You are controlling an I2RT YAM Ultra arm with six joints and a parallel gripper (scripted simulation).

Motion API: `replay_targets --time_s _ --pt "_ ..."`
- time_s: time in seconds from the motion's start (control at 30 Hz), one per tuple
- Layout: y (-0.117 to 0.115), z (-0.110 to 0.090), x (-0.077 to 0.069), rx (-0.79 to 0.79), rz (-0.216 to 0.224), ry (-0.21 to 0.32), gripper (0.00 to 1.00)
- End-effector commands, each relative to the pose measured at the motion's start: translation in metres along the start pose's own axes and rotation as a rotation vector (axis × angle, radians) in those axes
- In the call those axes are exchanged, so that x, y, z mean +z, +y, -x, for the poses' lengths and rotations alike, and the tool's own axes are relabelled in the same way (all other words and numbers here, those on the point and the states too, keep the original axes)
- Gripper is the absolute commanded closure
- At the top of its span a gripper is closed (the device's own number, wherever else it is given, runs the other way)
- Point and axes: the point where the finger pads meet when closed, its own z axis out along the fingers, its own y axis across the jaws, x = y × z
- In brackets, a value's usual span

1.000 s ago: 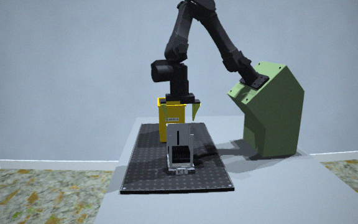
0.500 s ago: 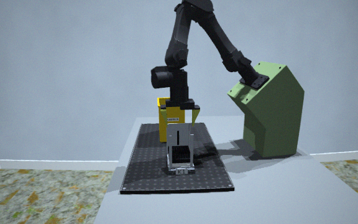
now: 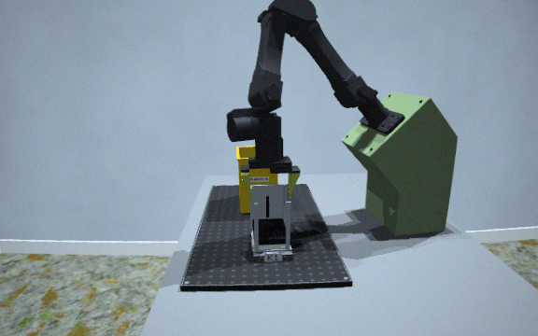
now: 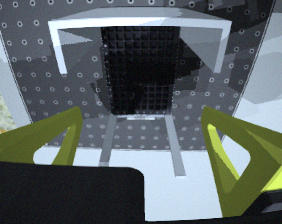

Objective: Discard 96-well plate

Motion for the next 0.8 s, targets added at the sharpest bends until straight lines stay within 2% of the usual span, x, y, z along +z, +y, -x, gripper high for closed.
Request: replay_targets --time_s 0.0,0.77 --pt "0.003 -0.001 0.001 0.000 0.013 0.006 0.00" --pt "0.004 -0.002 0.036 0.000 0.013 0.006 0.00"
